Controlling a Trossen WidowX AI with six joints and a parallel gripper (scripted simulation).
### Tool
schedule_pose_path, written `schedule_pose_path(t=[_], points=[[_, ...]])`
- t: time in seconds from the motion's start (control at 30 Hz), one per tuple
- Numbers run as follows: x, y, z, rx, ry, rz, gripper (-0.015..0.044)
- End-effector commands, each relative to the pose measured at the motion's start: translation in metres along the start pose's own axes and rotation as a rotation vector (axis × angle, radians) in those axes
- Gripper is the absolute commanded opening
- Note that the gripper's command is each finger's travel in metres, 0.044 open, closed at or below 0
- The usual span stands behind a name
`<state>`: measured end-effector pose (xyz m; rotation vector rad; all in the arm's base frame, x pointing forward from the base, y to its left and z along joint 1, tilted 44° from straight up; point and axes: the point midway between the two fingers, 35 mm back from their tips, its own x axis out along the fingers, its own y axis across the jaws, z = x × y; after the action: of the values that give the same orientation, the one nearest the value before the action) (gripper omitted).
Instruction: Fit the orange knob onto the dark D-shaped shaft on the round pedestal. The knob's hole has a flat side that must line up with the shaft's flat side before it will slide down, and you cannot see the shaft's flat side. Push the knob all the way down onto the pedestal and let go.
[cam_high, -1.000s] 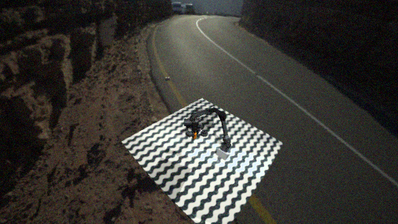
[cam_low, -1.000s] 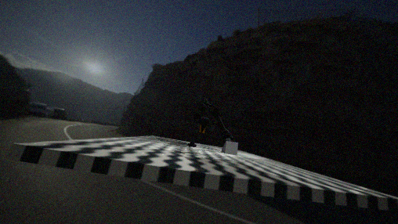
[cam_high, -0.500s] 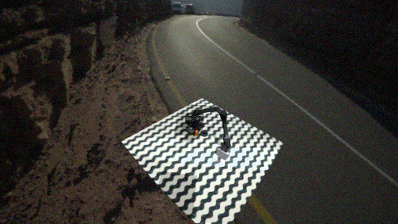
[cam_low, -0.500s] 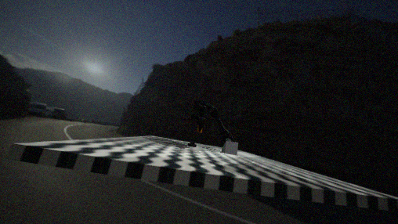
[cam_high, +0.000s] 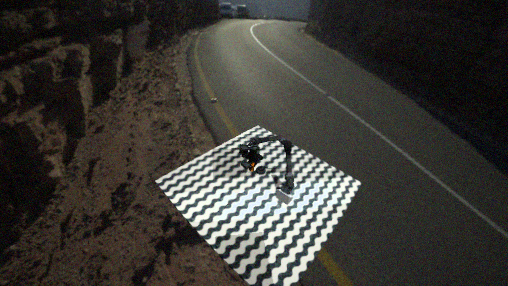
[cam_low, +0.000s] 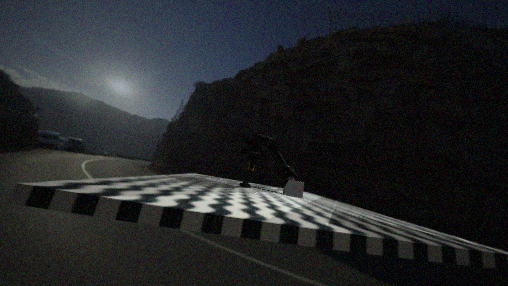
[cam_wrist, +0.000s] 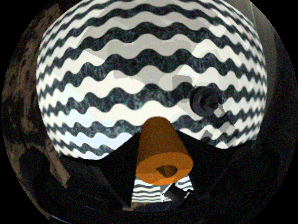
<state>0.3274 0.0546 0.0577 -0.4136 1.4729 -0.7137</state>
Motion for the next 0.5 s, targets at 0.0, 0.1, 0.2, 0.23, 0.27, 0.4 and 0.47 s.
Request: schedule_pose_path(t=[0.0,0.1,0.2,0.23,0.27,0.4,0.47], points=[[0.001,-0.013,0.004,-0.003,-0.009,0.002,0.0000],[0.003,-0.022,0.007,-0.003,-0.010,0.002,0.0000],[0.005,-0.032,0.009,-0.003,-0.011,0.001,0.0000],[0.006,-0.035,0.010,-0.003,-0.011,0.001,0.0000],[0.006,-0.038,0.011,-0.003,-0.011,0.001,0.0000],[0.009,-0.050,0.013,-0.002,-0.012,-0.001,0.0000],[0.011,-0.056,0.014,-0.002,-0.012,-0.002,0.0000]])
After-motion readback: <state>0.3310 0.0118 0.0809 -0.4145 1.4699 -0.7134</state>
